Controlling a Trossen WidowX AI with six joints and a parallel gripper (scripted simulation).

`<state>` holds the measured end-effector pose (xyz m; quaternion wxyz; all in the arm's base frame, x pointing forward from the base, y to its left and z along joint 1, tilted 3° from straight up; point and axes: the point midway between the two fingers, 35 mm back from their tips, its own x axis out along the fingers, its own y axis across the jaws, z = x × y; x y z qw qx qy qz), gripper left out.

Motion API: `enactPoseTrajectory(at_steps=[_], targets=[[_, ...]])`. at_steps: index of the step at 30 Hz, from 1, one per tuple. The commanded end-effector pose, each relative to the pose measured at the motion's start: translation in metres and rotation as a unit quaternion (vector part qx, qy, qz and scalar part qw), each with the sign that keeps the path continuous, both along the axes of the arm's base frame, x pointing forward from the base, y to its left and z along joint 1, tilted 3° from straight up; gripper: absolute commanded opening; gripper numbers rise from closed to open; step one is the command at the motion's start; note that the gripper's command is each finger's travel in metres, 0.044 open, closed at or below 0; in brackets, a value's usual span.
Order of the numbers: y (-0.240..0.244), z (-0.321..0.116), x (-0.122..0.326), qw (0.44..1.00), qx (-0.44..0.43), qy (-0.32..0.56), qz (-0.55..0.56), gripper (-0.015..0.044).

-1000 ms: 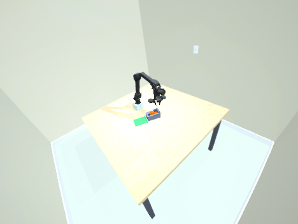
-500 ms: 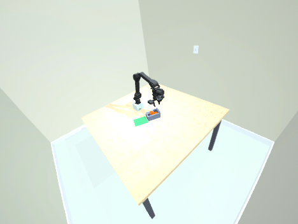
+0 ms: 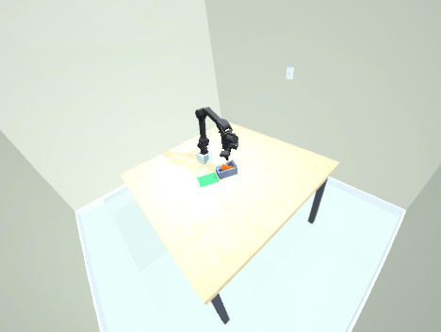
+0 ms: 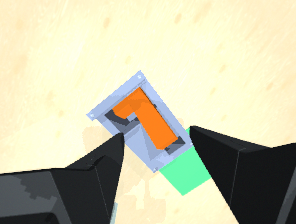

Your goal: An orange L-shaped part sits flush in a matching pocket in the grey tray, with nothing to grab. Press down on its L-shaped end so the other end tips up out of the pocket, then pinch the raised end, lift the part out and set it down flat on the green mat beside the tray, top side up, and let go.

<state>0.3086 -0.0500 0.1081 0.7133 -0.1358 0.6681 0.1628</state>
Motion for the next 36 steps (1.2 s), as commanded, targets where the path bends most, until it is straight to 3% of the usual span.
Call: enactPoseTrajectory(at_steps=[1, 16, 24, 36], targets=[[-0.024, -0.008, -0.022, 0.959, -0.01, 0.005, 0.284, 0.028], [-0.024, -0.008, -0.022, 0.959, -0.01, 0.005, 0.284, 0.028], [-0.023, -0.038, -0.022, 0.959, -0.01, 0.005, 0.284, 0.028], [-0.022, -0.05, -0.021, 0.959, -0.01, 0.005, 0.284, 0.028]])
